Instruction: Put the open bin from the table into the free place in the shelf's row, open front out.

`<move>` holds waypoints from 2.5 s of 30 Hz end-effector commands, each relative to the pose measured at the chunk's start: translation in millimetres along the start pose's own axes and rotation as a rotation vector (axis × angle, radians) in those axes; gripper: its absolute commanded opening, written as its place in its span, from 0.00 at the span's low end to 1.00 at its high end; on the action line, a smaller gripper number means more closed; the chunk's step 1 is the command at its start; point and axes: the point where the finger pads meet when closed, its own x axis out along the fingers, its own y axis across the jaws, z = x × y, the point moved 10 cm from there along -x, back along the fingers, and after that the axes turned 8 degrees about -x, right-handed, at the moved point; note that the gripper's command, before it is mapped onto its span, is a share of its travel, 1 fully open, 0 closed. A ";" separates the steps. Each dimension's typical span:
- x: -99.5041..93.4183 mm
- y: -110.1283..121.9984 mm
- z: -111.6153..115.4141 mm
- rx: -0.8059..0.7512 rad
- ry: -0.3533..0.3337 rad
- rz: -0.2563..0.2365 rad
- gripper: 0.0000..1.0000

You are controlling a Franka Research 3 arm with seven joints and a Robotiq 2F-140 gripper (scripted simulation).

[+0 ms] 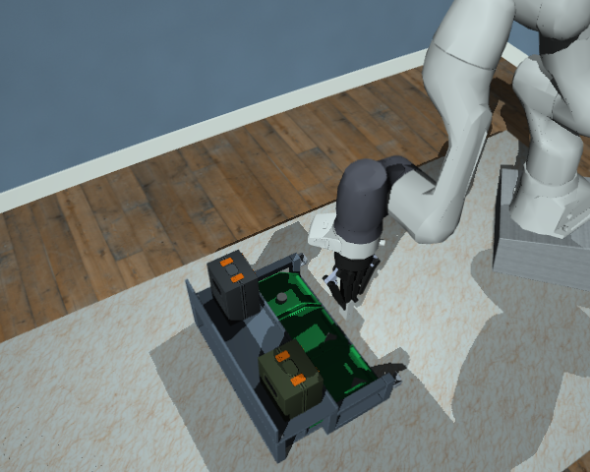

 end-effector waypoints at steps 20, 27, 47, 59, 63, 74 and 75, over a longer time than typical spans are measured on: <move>-48.4 1.6 0.3 0.000 0.001 0.007 0.00; -48.4 1.6 0.3 0.000 0.001 0.007 0.00; -48.4 1.6 0.3 0.000 0.001 0.007 0.00; -48.4 1.6 0.3 0.000 0.001 0.007 0.00; -48.4 1.6 0.3 0.000 0.001 0.007 0.00; -48.4 1.6 0.3 0.000 0.001 0.007 0.00; -48.4 1.6 0.3 0.000 0.001 0.007 0.00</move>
